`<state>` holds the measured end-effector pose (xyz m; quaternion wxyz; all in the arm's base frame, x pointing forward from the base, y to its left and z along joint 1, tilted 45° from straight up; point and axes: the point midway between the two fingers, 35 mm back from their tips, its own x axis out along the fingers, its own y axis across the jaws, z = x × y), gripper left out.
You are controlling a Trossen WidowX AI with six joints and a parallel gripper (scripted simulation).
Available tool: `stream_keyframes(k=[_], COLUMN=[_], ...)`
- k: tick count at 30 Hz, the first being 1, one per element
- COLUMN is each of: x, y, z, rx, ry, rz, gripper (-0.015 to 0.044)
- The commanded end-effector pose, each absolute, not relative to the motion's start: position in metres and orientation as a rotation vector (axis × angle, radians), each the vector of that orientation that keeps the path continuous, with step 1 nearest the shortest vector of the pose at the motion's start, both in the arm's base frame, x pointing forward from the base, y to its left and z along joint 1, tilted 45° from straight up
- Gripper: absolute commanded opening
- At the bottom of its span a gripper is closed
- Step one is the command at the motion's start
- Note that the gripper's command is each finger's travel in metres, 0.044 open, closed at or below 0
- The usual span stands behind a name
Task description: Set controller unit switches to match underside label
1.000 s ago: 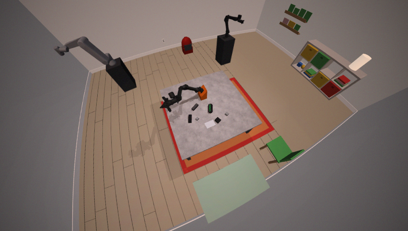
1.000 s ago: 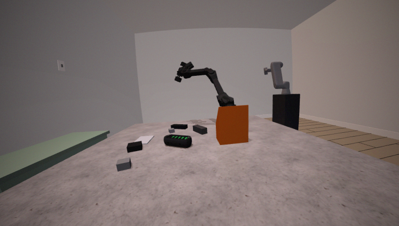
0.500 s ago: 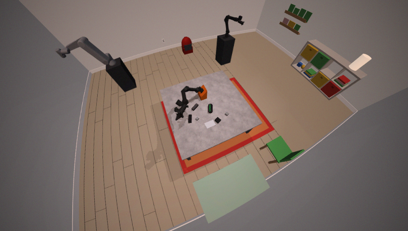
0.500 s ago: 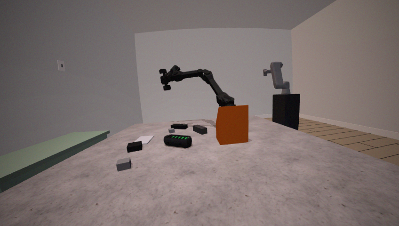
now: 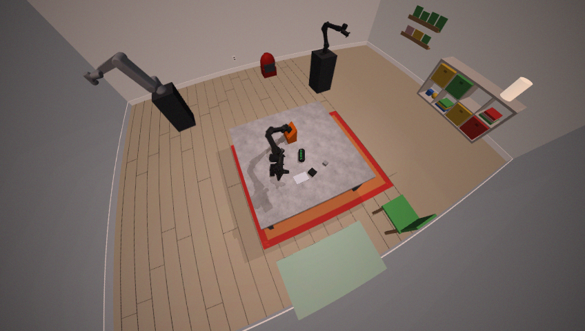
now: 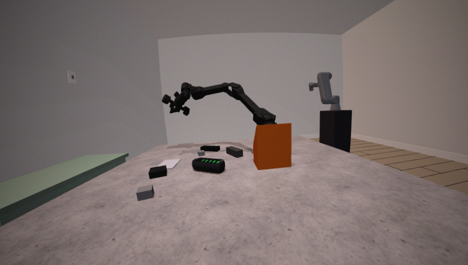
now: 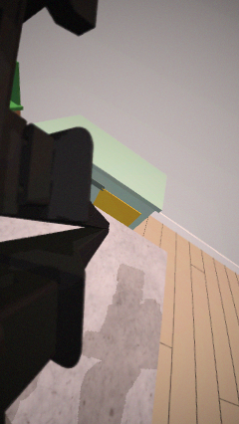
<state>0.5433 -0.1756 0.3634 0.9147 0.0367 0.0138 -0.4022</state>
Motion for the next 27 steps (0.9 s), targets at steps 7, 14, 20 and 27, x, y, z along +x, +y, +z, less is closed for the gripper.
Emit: stream_keyframes(k=[7, 14, 20, 27], x=[0.561, 0.539, 0.503, 0.449], y=[-0.128, -0.096, -0.072, -0.049], z=[0.203, 0.107, 0.039, -0.02], rx=[-0.594, -1.067, -1.46, -1.873], ry=[0.741, 1.171, 1.486, 1.769], rz=[-0.63, -0.307, 0.098, 0.752], gripper=[0.0, 0.0, 0.0, 0.0])
